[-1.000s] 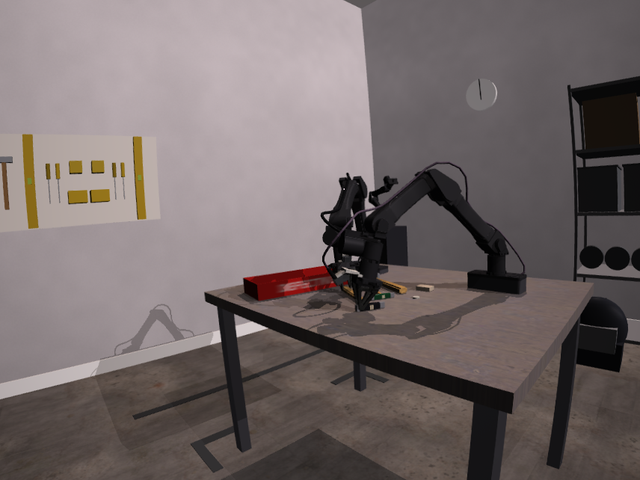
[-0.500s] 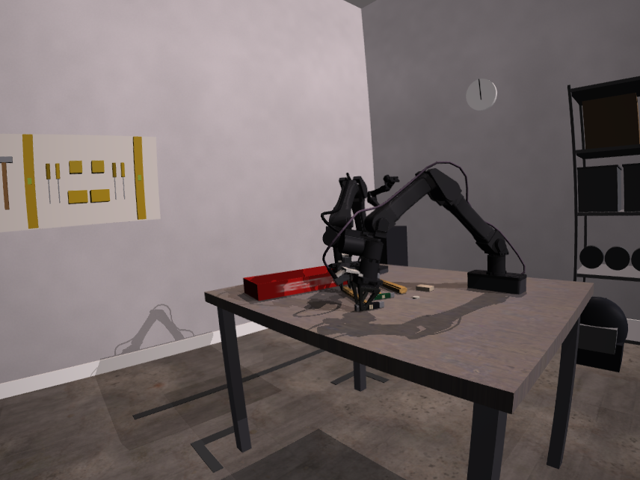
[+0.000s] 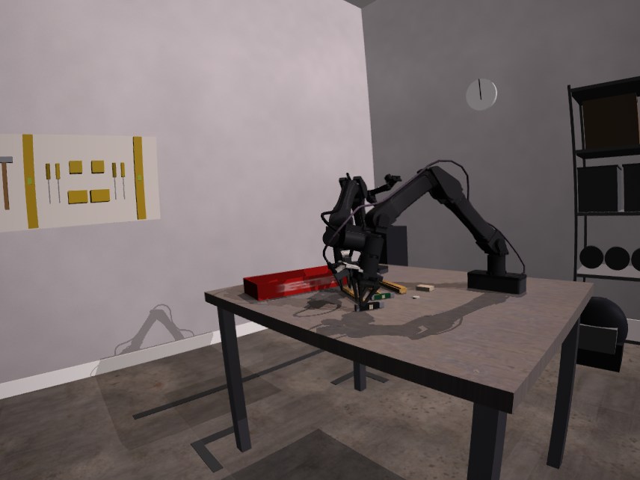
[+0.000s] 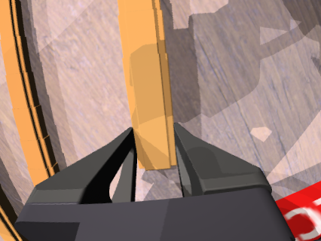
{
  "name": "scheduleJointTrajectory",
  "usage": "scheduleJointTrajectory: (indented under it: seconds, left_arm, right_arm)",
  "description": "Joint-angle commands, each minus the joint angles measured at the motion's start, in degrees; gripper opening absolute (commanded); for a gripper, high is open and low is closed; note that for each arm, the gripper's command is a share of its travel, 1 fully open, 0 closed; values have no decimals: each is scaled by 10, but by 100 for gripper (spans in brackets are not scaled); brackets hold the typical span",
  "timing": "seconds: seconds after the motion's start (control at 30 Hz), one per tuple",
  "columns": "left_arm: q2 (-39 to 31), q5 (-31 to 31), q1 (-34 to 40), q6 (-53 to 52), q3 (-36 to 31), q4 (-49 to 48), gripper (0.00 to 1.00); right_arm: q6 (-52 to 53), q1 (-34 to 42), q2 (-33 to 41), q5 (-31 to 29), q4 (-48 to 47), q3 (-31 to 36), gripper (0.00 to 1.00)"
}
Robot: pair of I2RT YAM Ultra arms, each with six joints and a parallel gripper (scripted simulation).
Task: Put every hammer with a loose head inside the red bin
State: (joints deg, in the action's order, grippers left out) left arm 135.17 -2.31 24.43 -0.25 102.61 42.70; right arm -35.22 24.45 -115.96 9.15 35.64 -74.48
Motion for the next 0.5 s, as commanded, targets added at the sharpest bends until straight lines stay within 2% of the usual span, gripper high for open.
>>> scheduleJointTrajectory:
  seconds: [0.0,0.03,0.13,0.2,0.27,0.4,0.47]
  left_arm:
    - [-33,-5,-5,-6,20,15,41]
    - [-33,-5,-5,-5,20,15,41]
    - [-43,-7,-6,-5,20,25,75]
    - [-43,-7,-6,-5,20,25,75]
    - [-57,-8,-7,-6,22,41,98]
    - [-83,-8,-8,-7,27,72,100]
    - [-74,-3,-8,-9,19,77,100]
  right_arm:
    - [-3,1,14,-3,6,1,21]
    - [-3,1,14,-3,6,1,21]
    - [-3,1,14,-3,6,1,21]
    - [-3,1,14,-3,6,1,21]
    - [-3,1,14,-3,6,1,21]
    - [-3,1,14,-3,6,1,21]
    - [-3,1,14,-3,6,1,21]
